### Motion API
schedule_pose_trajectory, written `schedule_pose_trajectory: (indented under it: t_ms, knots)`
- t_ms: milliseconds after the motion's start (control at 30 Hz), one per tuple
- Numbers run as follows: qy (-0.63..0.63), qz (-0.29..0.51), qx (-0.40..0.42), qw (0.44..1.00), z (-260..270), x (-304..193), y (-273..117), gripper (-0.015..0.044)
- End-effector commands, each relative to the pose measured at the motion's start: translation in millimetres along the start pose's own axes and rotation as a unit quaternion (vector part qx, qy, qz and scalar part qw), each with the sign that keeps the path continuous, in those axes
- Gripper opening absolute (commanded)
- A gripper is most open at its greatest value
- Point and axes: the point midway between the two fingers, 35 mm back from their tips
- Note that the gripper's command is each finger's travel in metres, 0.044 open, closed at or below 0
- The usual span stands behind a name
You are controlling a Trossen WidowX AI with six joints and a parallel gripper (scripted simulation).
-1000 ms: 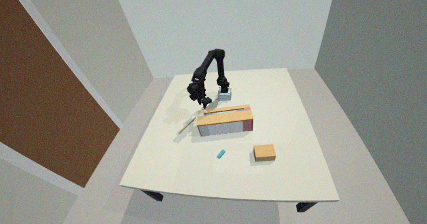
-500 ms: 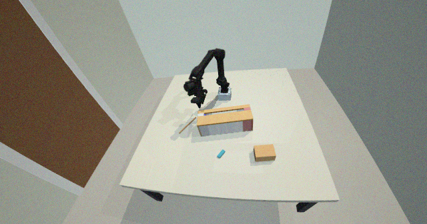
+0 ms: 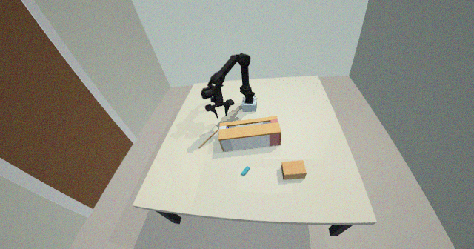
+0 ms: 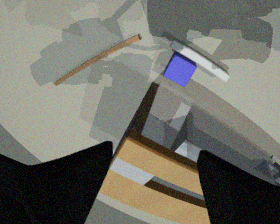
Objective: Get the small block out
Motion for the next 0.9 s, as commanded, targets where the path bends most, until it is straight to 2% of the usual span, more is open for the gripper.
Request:
schedule_pose_trajectory:
  t_ms: [0, 400, 633, 867]
  knots:
    - [0.201, 0.029, 0.011, 0.979, 0, 4, -8, 0.0285]
    - [0.201, 0.029, 0.011, 0.979, -1, 5, -5, 0.0285]
    - [0.201, 0.029, 0.01, 0.979, -26, 29, 77, 0.0285]
    - [0.201, 0.029, 0.01, 0.979, -27, 30, 81, 0.0285]
Point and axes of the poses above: the point midway between the two fingers, 35 mm back from their tips, its own y axis out along the fingers, its own z axis across the jaws, x = y × z, and after that the axes turned 14 degrees about -y, right-handed
